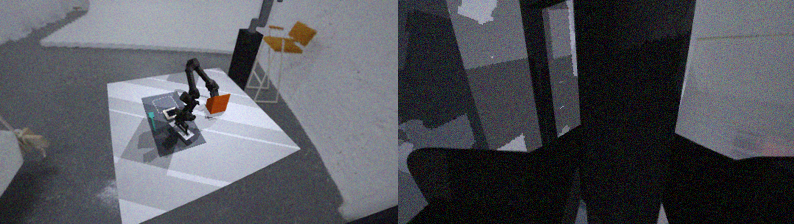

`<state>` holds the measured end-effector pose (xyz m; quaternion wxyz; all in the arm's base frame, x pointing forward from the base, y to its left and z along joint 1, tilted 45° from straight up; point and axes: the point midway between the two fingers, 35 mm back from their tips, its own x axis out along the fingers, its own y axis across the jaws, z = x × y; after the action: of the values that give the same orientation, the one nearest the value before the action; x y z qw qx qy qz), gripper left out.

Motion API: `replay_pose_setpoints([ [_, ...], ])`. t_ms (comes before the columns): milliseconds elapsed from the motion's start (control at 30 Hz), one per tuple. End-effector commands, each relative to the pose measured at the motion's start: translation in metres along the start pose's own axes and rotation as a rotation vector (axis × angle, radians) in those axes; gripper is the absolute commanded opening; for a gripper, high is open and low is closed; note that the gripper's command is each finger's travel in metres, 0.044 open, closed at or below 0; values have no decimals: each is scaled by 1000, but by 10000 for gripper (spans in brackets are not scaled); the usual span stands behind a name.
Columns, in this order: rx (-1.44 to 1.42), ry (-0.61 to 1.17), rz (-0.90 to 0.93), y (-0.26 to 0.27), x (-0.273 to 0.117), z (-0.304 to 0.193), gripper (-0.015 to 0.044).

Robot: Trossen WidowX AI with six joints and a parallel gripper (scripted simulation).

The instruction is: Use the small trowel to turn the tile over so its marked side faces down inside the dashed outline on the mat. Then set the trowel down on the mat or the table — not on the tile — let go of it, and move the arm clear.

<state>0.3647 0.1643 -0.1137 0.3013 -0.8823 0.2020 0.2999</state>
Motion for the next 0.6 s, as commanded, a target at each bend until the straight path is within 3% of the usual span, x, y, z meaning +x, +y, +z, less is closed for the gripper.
replay_pose_setpoints([
  [0,83,43,-18,7,-12,-20,0],
  [267,188,112,-24,30,-32,-50,0],
  [567,191,114,-24,31,-32,-51,0],
])
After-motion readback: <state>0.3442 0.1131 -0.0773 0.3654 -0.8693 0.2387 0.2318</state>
